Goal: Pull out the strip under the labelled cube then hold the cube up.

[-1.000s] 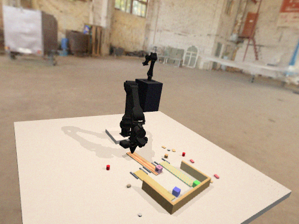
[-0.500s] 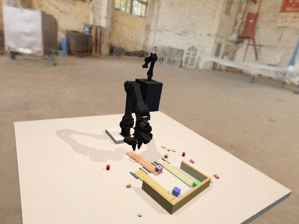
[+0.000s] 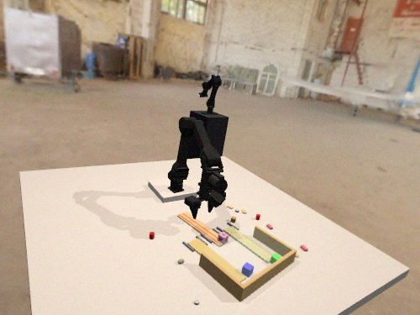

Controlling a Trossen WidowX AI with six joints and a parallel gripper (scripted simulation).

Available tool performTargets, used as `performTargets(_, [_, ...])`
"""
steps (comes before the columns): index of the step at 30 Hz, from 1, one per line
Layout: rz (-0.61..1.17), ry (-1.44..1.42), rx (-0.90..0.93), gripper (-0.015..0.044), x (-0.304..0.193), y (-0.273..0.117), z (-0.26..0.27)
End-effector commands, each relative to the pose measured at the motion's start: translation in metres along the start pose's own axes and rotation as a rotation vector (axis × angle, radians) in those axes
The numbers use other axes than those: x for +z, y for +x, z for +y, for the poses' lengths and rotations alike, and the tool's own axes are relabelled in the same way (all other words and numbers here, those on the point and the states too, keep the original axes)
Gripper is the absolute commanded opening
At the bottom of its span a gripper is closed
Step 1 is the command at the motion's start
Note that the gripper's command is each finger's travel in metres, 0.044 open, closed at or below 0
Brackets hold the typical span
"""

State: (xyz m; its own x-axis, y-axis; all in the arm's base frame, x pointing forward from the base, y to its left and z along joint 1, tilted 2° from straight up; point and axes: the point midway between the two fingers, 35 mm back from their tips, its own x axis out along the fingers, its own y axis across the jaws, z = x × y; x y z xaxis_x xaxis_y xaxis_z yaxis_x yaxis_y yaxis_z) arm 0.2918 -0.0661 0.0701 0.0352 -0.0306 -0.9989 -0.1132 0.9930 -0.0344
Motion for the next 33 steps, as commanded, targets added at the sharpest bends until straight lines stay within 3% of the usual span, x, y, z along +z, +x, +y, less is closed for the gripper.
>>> performTargets(1, [0.005,0.003,0.001,0.044,0.015,-0.001,0.0])
performTargets(28, [-0.003,0.004,0.001,0.044,0.127,-0.011,0.0])
performTargets(33, [-0.003,0.004,0.001,0.0309,0.127,-0.005,-0.001])
